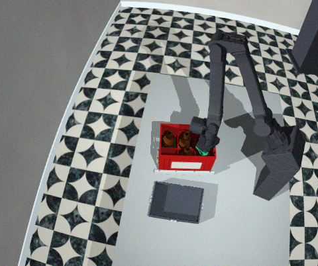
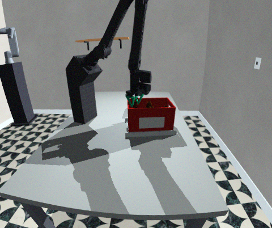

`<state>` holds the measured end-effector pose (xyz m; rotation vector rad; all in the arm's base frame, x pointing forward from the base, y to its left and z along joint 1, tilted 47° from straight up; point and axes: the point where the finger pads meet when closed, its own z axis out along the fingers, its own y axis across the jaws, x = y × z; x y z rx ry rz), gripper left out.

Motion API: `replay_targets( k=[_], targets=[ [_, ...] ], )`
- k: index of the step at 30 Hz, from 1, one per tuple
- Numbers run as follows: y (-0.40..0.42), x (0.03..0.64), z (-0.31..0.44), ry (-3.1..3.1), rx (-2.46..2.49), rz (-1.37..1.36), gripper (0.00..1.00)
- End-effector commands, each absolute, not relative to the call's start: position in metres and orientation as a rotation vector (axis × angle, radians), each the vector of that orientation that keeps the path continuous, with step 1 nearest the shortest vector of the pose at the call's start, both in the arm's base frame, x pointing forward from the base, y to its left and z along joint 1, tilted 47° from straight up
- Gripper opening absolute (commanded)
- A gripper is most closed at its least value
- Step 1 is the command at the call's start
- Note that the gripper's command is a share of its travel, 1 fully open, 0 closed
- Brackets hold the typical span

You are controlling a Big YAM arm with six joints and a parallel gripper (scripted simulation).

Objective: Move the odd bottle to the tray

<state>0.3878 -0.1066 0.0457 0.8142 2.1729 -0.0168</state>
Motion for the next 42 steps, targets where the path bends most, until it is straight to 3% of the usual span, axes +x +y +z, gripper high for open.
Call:
replay_targets(
  k=[1, 2, 42],
  targets=[
    [-0.1104, 0.3903, 0.0471, 2.161, 0.808, -0.019, 0.61],
    [-0.1104, 0.3903, 0.0471, 2.161, 0.808, -0.019, 0.00],
    [-0.1100, 0.3904, 0.0473, 2.160, 0.809, -0.019, 0.00]
  ],
)
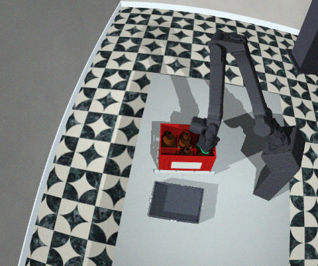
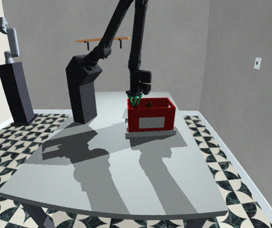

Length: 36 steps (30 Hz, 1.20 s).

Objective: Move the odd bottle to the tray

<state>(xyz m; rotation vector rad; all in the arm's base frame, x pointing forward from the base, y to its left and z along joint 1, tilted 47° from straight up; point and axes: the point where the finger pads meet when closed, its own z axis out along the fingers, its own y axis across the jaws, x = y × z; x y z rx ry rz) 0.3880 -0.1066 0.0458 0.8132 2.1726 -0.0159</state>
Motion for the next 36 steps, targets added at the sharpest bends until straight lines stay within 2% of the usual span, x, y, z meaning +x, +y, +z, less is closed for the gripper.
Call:
replay_targets(
  k=[1, 36],
  targets=[
    [-0.1100, 0.3904, 0.0473, 2.160, 0.809, -0.019, 0.00],
    [-0.1095, 0.3905, 0.0520, 2.149, 0.806, -0.016, 0.00]
  ],
)
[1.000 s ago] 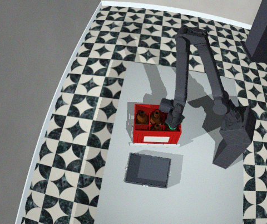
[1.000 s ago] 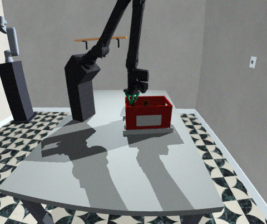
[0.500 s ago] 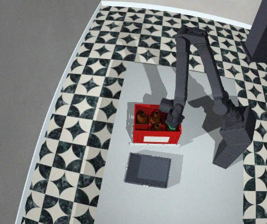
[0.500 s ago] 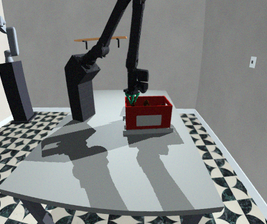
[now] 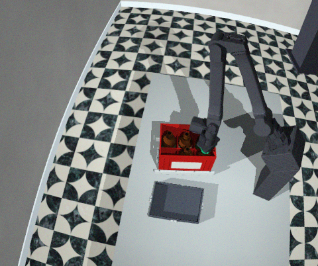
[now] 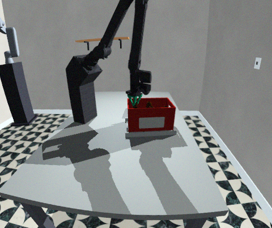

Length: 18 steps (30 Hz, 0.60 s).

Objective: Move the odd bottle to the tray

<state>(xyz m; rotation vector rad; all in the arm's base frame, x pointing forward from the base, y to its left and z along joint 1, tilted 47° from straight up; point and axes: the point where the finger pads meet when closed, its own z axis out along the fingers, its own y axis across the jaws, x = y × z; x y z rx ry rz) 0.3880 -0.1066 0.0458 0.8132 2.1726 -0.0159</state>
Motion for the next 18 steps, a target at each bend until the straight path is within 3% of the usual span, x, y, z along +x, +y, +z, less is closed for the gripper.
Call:
replay_targets(
  k=[1, 18],
  targets=[
    [-0.109, 0.390, 0.054, 2.147, 0.805, -0.015, 0.00],
    [-0.099, 0.378, 0.056, 2.168, 0.812, -0.008, 0.00]
  ],
)
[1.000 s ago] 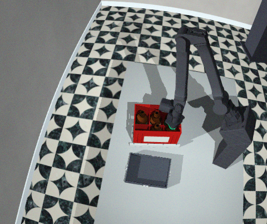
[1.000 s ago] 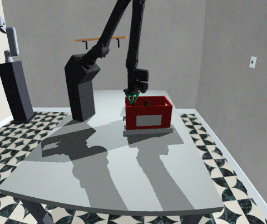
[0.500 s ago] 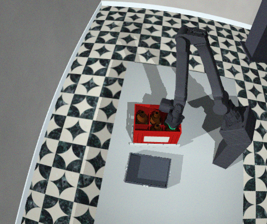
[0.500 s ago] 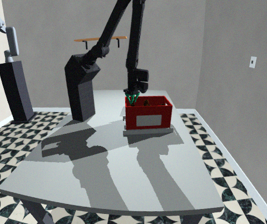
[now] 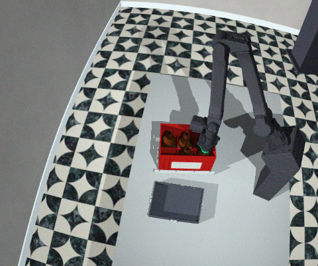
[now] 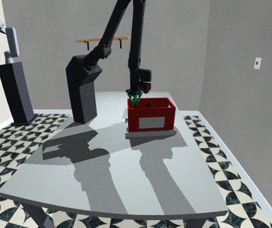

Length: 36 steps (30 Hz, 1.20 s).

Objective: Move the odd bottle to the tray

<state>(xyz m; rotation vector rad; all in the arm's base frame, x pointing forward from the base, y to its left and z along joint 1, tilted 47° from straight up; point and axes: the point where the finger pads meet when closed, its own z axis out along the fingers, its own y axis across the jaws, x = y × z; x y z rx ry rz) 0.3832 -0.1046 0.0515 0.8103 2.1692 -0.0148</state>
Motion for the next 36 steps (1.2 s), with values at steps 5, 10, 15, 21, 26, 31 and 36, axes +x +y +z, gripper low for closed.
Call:
replay_targets(
  k=[5, 10, 15, 21, 26, 31, 36],
  targets=[
    [-0.097, 0.374, 0.059, 2.168, 0.812, -0.008, 0.00],
    [-0.095, 0.371, 0.064, 2.165, 0.811, -0.007, 0.00],
    [-0.096, 0.369, 0.068, 2.162, 0.812, -0.010, 0.00],
    [-0.092, 0.364, 0.070, 2.165, 0.811, -0.007, 0.00],
    [-0.092, 0.363, 0.074, 2.162, 0.810, -0.007, 0.00],
    [-0.091, 0.361, 0.074, 2.165, 0.809, -0.007, 0.00],
    [-0.092, 0.360, 0.076, 2.162, 0.812, -0.009, 0.00]
  ],
)
